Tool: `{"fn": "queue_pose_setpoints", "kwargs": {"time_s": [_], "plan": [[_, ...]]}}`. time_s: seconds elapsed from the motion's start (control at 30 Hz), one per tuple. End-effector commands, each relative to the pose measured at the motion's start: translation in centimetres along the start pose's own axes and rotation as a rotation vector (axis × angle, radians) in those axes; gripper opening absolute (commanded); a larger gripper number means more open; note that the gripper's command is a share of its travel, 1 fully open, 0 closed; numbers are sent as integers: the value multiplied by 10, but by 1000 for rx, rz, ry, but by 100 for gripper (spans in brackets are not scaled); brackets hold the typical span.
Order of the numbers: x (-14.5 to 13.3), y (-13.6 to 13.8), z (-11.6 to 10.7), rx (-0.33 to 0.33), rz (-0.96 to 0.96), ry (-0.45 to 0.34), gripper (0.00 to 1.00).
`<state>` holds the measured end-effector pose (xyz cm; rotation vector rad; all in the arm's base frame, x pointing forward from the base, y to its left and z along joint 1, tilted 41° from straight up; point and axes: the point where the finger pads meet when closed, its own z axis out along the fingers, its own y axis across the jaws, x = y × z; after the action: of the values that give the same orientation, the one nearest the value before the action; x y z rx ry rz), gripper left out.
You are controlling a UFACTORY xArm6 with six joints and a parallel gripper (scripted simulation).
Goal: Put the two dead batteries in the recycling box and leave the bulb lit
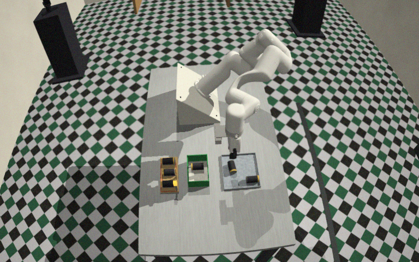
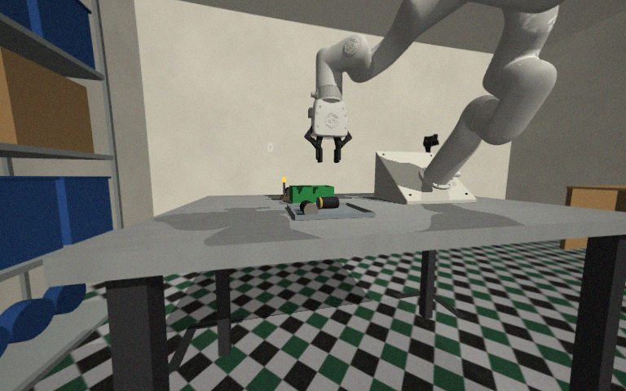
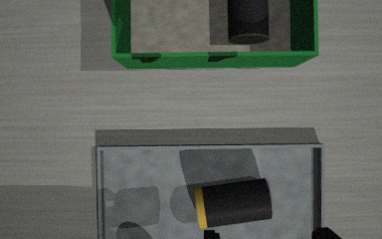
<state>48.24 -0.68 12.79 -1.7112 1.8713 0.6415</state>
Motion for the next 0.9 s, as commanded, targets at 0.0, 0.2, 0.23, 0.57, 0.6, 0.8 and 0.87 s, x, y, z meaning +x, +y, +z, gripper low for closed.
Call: {"fn": "queue_pose_setpoints", "kwargs": {"time_s": [0.0,0.2,0.23,0.57,0.6,0.8,0.87], "plan": [[-6,-2,-2,4,4,4,51],[-6,-2,-2,4,24,4,51],[-6,-2,-2,4,33,4,51],[-6,-2,-2,4,231,3,51],[-6,-2,-2,5,261,3,51],[-6,-2,-2,5,399,3,51],[-6,-2,-2,5,459,3,51]]}}
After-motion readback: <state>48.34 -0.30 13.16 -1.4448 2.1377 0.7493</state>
